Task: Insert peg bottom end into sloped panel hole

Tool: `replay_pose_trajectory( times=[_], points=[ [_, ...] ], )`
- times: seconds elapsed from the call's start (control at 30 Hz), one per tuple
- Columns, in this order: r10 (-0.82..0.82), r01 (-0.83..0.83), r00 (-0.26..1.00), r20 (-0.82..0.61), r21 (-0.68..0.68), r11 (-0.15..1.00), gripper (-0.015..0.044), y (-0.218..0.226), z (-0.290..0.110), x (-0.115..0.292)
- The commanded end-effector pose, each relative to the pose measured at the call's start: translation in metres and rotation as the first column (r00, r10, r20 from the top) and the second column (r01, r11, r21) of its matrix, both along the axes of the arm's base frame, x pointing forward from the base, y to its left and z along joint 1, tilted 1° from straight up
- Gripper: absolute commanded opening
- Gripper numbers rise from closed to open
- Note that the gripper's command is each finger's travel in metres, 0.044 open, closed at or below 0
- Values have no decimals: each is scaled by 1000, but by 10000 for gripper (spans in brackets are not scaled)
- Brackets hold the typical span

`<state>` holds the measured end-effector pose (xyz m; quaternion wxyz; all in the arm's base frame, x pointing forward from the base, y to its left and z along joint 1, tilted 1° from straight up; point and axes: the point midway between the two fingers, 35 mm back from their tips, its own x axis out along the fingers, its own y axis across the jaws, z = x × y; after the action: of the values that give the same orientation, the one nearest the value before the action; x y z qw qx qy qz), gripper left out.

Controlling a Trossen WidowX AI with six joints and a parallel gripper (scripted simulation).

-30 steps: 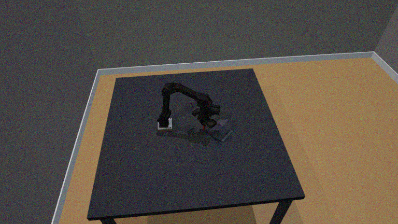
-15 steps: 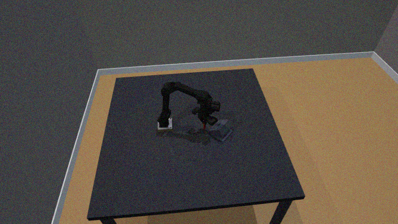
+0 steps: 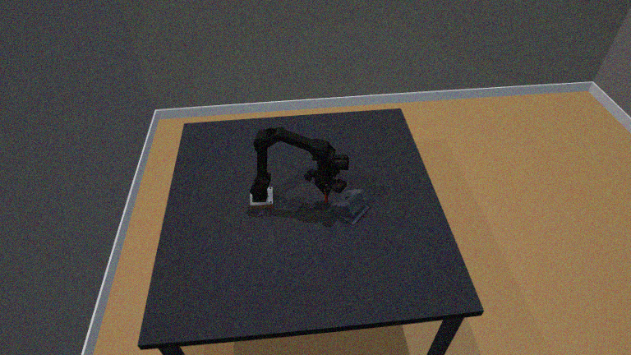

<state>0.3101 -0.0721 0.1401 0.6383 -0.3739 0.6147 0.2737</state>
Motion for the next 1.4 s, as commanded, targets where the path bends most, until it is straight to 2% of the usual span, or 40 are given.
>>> replay_pose_trajectory(
  times=[0.0,1.37],
  points=[
    [41,-41,999,14,-27,999,0,4,3,1],
    [370,-340,926,71,-268,902,0,40,18,15]
  ],
)
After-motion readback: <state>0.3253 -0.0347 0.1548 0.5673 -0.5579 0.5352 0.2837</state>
